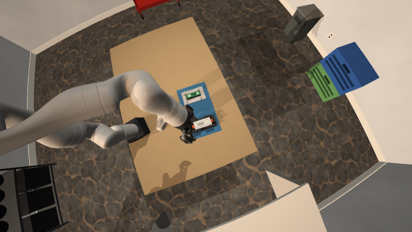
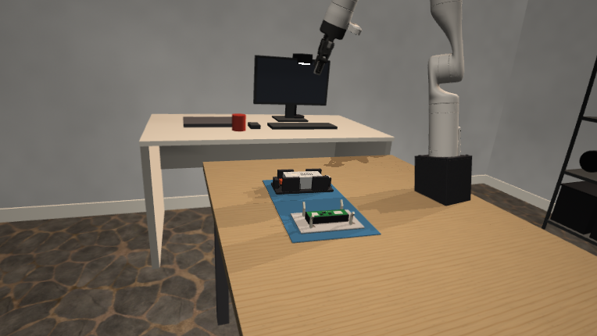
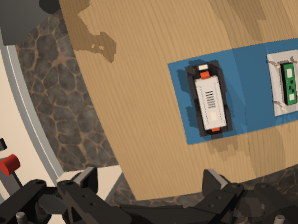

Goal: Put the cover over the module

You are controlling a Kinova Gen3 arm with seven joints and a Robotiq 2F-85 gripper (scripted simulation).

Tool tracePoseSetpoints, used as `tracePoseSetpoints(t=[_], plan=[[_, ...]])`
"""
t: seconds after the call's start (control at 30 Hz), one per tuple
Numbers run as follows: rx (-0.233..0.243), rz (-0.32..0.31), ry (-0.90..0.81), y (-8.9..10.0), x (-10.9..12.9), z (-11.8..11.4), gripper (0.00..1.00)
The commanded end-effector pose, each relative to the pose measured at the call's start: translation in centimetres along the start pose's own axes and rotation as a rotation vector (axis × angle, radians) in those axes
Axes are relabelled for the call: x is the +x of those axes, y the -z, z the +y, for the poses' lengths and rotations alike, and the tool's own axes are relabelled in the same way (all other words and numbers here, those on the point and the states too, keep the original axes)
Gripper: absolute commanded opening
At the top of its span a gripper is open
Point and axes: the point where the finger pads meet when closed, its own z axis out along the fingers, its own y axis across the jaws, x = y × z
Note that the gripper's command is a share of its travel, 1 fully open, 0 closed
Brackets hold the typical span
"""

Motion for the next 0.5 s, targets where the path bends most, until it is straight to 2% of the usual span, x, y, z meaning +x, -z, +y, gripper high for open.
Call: tracePoseSetpoints(t=[0.0,0.23,0.47], plan=[[-0.021,0.029,0.011,-0.14,-0.47,-1.08,1.00],[-0.021,0.029,0.011,-0.14,-0.47,-1.08,1.00],[-0.106,0.110,0.101,-0.15,-0.43,-1.14,1.00]])
